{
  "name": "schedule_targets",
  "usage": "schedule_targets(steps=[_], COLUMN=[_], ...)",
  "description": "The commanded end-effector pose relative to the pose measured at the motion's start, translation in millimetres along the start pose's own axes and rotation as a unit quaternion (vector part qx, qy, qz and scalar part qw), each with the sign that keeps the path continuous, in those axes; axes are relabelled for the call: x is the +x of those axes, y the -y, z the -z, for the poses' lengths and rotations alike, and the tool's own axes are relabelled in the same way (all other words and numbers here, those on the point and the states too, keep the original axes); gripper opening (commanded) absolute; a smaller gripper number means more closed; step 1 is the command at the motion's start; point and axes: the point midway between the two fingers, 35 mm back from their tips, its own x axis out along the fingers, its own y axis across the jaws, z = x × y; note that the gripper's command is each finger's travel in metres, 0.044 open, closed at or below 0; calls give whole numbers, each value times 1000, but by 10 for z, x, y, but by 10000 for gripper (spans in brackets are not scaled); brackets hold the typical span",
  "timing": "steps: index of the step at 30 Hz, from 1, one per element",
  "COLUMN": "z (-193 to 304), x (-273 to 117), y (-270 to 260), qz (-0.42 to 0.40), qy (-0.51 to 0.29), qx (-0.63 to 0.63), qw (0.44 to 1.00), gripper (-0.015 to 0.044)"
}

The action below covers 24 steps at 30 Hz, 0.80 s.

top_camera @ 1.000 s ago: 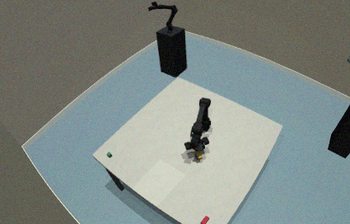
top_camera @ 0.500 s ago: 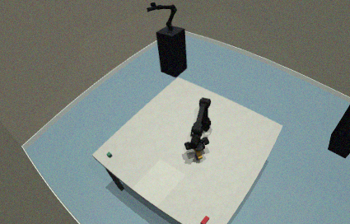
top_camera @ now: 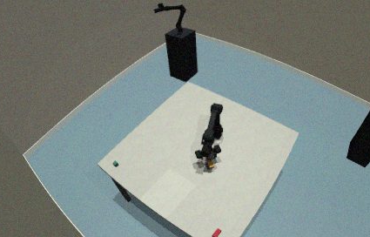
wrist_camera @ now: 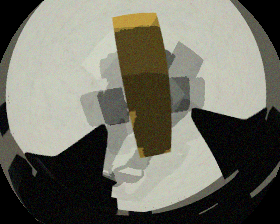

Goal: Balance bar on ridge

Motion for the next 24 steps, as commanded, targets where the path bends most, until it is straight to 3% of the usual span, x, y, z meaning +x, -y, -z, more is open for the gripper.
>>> schedule_targets(steps=[1,10,24], z=[-10,-4,-1], x=[-68,-979,-997], y=[7,1,-1], qz=[0,0,0], qy=[0,0,0], qx=[0,0,0], qw=[1000,1000,1000], gripper=[440,440,440])
